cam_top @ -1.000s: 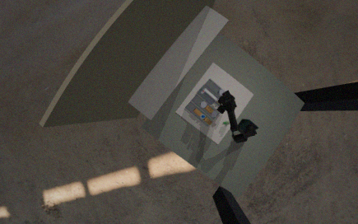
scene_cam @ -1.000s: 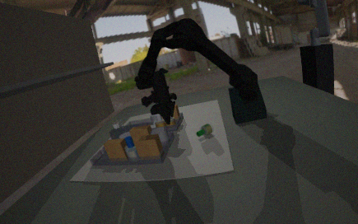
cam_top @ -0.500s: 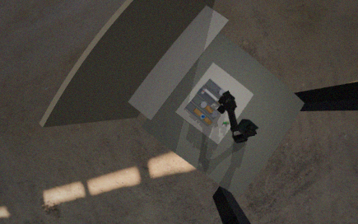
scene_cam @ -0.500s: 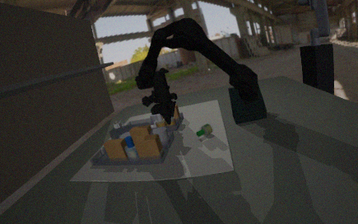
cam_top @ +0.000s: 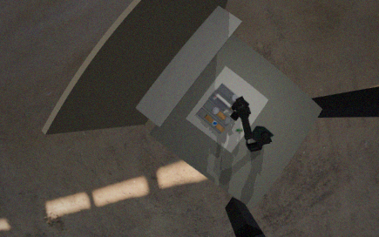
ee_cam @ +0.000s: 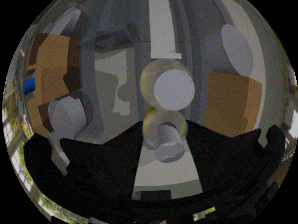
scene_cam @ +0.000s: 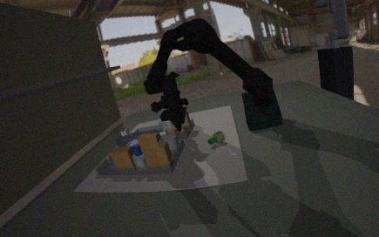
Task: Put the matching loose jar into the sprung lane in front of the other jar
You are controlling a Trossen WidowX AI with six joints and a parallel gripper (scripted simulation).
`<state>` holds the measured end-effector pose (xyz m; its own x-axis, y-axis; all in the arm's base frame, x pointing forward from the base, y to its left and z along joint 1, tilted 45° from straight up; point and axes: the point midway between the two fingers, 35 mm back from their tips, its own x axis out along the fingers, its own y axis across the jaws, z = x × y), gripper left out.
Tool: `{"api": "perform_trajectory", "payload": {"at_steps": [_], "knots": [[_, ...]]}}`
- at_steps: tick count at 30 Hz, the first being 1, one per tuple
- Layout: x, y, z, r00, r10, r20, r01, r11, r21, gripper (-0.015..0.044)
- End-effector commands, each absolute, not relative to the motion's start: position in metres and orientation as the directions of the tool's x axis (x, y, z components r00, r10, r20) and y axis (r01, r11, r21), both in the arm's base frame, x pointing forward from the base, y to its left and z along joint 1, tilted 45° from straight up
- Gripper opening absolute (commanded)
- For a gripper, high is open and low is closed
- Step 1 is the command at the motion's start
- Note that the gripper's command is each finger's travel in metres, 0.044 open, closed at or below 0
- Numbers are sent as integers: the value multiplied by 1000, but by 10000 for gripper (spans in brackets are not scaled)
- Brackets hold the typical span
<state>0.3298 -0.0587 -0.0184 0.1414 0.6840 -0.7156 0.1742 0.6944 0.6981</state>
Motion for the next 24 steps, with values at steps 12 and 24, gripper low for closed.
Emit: {"api": "perform_trajectory", "payload": {"at_steps": [12,24], "knots": [[328,-59,-18,148,686,-713,165,694,701,0],[329,-59,-19,148,686,-713,165,694,701,289]]}}
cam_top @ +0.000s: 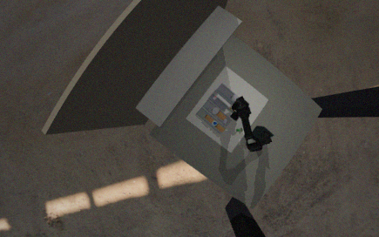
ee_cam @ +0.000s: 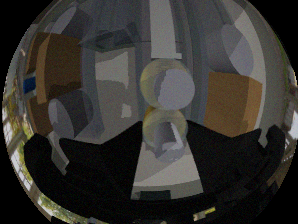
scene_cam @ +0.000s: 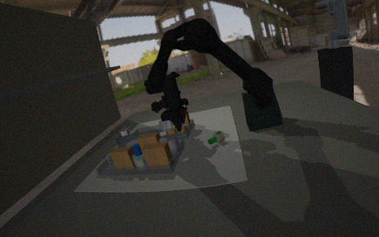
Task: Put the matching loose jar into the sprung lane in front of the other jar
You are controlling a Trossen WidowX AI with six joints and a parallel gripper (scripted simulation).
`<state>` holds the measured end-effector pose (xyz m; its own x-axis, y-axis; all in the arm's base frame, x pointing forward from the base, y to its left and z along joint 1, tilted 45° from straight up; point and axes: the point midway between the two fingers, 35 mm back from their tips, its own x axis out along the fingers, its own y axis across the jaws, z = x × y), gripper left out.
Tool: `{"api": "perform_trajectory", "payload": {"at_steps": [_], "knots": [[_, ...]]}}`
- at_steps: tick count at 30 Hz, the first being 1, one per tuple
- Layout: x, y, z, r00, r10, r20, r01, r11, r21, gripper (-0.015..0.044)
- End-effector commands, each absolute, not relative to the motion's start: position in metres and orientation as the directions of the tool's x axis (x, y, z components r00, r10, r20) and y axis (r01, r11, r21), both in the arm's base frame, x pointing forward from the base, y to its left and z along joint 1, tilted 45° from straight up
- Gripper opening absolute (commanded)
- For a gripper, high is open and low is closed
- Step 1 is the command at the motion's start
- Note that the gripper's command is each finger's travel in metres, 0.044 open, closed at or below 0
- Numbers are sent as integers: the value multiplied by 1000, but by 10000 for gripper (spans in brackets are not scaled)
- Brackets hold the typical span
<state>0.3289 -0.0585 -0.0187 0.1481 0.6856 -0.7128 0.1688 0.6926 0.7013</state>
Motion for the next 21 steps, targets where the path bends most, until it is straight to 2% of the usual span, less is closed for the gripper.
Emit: {"api": "perform_trajectory", "payload": {"at_steps": [1,21], "knots": [[329,-59,-19,148,686,-713,165,694,701,302],[312,-70,-4,147,685,-714,166,695,700,302]]}}
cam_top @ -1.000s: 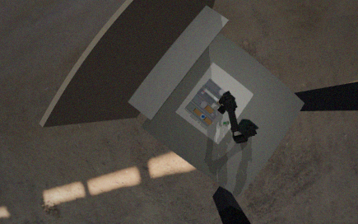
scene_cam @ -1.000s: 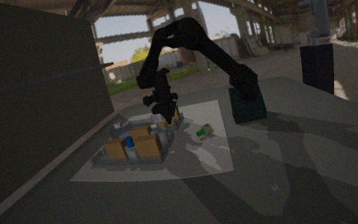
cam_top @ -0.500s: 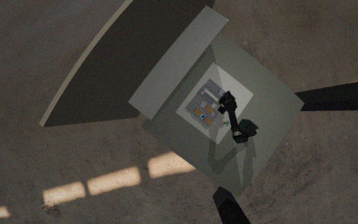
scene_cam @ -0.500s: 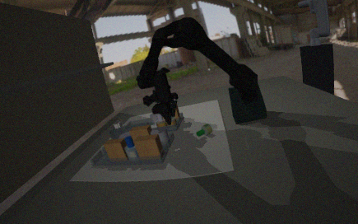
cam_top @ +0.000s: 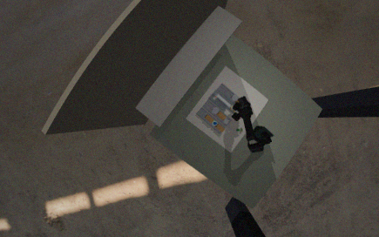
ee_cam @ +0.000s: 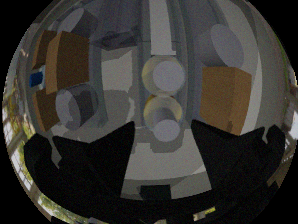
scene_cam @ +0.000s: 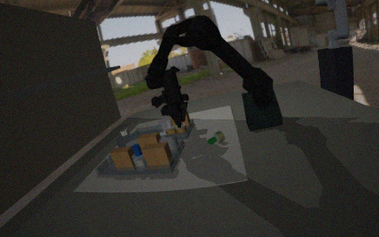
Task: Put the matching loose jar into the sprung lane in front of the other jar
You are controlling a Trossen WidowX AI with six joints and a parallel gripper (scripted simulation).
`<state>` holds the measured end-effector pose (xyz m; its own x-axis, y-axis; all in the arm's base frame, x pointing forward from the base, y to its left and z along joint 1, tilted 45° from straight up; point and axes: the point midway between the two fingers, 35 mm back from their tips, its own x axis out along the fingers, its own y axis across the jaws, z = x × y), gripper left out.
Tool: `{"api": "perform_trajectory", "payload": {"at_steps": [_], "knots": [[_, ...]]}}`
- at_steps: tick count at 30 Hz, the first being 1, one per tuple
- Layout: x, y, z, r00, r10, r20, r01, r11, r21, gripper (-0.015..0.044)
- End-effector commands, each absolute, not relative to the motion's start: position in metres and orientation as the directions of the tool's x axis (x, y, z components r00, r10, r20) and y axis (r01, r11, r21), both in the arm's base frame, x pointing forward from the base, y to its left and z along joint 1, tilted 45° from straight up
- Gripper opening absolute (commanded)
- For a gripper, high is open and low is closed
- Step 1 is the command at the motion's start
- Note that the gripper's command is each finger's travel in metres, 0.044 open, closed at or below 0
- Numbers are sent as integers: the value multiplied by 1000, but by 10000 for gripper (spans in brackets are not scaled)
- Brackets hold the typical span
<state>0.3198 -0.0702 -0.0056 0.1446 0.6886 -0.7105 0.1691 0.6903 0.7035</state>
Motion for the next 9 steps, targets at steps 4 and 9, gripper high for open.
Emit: {"api": "perform_trajectory", "payload": {"at_steps": [4,9], "knots": [[298,-68,-4,146,684,-714,166,695,700,302],[281,-65,-4,146,684,-714,167,695,700,302]]}}
